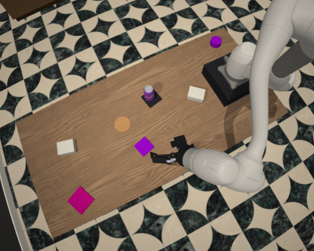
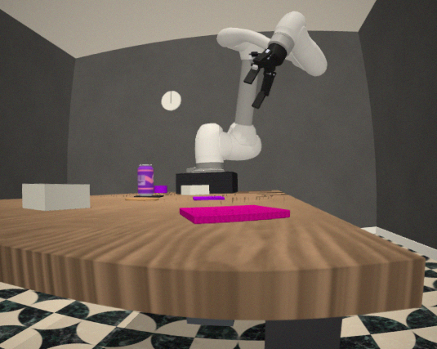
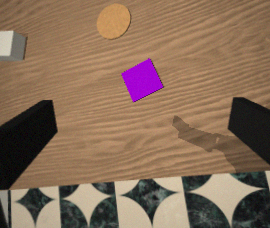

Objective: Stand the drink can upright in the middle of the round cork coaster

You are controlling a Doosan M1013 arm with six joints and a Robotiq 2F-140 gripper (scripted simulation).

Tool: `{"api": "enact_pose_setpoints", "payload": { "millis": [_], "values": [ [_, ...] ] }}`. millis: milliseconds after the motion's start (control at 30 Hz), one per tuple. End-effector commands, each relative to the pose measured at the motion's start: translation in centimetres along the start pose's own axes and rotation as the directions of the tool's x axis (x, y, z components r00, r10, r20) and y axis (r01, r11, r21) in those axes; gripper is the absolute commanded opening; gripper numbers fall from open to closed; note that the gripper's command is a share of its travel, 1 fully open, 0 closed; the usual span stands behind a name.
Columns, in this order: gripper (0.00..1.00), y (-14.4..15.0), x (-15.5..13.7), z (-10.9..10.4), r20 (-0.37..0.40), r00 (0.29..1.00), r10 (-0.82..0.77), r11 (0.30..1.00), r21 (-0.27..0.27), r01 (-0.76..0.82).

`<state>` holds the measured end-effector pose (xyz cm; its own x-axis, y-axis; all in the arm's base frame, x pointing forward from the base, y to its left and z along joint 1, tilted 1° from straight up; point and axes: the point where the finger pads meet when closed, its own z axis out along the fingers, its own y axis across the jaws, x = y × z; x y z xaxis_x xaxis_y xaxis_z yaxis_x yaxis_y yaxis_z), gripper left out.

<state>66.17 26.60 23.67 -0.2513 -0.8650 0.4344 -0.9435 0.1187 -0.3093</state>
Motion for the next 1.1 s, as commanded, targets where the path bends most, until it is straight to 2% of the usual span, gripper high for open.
{"api": "enact_pose_setpoints", "payload": {
  "millis": [0, 633, 700, 767, 867, 1033, 1067],
  "values": [
    [1.00, 0.0, 0.0, -0.1, 0.001, 1.000, 0.001, 1.000, 0.001, -0.001],
    [1.00, -0.1, 0.3, 0.3, 0.003, 1.000, 0.000, 1.000, -0.005, 0.000],
    [1.00, -0.2, 1.2, 1.3, 0.009, 1.000, -0.004, 1.000, -0.024, 0.004],
    [1.00, -0.3, 2.9, 3.3, 0.021, 1.000, -0.009, 0.998, -0.058, 0.010],
    [1.00, -0.2, 6.6, 7.6, 0.059, 0.998, -0.014, 0.991, -0.135, 0.021],
    [1.00, 0.9, 11.0, 11.8, 0.176, 0.984, 0.023, 0.962, -0.273, 0.026],
    [1.00, 0.9, 11.0, 11.8, 0.176, 0.984, 0.023, 0.962, -0.273, 0.026]
  ]
}}
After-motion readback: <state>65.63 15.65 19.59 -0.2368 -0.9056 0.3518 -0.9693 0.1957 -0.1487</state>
